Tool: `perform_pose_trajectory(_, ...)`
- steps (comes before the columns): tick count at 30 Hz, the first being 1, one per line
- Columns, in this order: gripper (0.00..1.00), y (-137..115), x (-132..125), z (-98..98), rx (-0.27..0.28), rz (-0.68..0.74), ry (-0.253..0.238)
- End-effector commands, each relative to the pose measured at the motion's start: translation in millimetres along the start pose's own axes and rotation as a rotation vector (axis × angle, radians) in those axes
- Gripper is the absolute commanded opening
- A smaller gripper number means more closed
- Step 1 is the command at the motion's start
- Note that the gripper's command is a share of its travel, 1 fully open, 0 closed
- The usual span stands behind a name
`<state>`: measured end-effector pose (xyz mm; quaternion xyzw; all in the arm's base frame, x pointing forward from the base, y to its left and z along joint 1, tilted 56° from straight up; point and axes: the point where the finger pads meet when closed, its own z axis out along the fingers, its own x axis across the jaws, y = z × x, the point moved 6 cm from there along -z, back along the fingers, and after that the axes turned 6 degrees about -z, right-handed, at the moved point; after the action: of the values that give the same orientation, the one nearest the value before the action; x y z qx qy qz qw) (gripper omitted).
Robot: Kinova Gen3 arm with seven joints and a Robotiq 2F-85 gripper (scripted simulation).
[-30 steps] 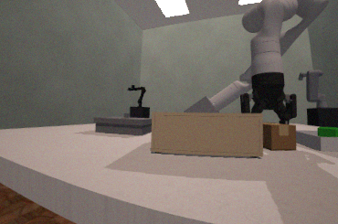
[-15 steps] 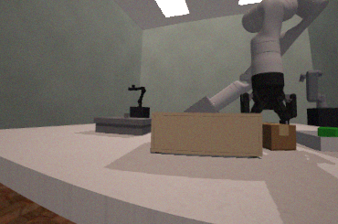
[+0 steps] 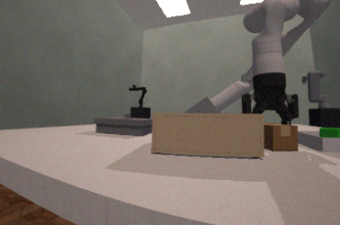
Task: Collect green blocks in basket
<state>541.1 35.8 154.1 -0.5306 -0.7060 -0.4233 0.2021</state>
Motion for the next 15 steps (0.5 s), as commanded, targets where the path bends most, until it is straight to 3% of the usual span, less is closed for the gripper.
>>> perform_pose_trajectory(1,0.83,0,-1,-1.2,-0.002,0.0,-0.002)
perform_pose_trajectory(15,0.83,0,-1,-15.6,-0.002,0.0,-0.002)
